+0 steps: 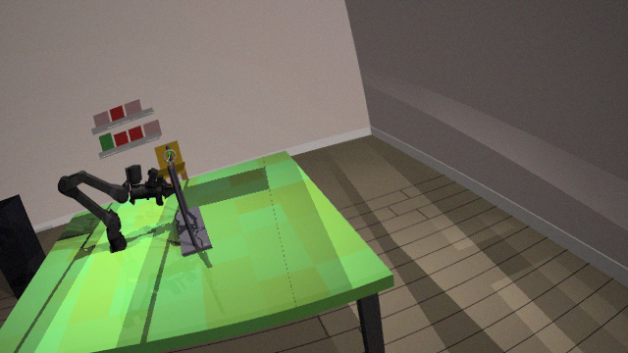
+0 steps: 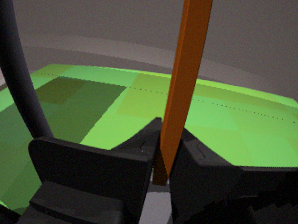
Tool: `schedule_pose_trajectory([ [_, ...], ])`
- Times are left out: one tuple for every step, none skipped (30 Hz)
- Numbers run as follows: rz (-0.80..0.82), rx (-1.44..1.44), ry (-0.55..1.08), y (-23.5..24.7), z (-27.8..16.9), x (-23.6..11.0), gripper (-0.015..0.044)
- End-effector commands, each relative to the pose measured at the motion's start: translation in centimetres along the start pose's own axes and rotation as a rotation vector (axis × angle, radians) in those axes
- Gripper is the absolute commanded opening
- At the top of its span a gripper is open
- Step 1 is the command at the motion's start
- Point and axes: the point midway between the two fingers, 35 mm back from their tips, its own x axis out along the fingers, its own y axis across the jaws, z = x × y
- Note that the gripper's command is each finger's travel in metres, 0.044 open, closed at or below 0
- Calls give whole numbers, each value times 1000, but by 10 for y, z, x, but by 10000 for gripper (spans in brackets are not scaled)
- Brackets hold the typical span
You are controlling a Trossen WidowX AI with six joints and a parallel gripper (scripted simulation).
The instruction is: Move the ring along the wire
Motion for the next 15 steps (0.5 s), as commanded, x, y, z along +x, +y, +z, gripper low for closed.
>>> schedule_pose_trajectory([
  [30,-22,-3,2,-1,-2,-150],
  [34,-25,-3,2,-1,-2,-150],
  [39,-28,-3,3,-1,-2,-150],
  [43,-30,-3,4,-1,-2,-150],
  [46,-32,-3,4,-1,-2,-150],
  [48,-34,-3,5,-1,-2,-150],
  [51,-36,-3,6,-1,-2,-150],
  [53,-37,-3,7,-1,-2,-150],
  [55,-39,-3,8,-1,-2,-150],
  [57,-39,-3,8,-1,-2,-150],
  [58,-40,-3,9,-1,-2,-150],
  [60,-41,-4,10,-2,-2,-150],
  [61,-42,-4,11,-2,-2,-150],
  [62,-42,-4,12,-2,-2,-150],
  [63,-43,-4,13,-2,-2,-150],
])
